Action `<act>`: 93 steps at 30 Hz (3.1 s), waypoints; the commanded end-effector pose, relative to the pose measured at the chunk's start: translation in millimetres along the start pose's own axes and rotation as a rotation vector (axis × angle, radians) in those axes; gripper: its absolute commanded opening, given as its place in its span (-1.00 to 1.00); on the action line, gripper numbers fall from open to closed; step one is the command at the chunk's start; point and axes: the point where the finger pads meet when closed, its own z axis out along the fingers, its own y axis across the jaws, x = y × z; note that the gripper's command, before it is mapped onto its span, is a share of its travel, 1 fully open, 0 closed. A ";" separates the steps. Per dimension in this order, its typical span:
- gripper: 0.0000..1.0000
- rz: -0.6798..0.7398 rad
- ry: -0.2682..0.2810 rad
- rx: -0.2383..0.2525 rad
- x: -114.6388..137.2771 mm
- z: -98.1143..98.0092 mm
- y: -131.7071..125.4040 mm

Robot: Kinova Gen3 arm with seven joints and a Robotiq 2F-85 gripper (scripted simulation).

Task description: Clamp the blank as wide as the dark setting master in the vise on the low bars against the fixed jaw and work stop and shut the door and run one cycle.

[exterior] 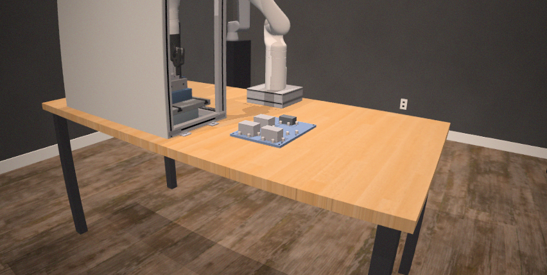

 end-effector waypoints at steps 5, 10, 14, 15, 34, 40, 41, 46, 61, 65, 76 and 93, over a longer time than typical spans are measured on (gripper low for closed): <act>1.00 0.000 0.002 -0.001 0.5 -0.9 0.2; 1.00 0.000 0.002 -0.001 0.5 -0.9 0.2; 1.00 0.000 0.002 -0.001 0.5 -0.9 0.2; 1.00 0.000 0.002 -0.001 0.5 -0.9 0.2; 1.00 0.000 0.002 -0.001 0.5 -0.9 0.2; 1.00 0.000 0.002 -0.001 0.5 -0.9 0.2; 1.00 0.000 0.002 -0.001 0.5 -0.9 0.2; 1.00 0.000 0.002 -0.001 0.5 -0.9 0.2; 1.00 0.002 0.003 0.000 0.4 -16.9 0.2; 1.00 0.004 0.004 0.000 0.3 -40.9 0.2; 1.00 0.004 0.004 0.000 0.3 -40.9 0.2; 1.00 0.004 0.004 0.000 0.4 -78.4 0.2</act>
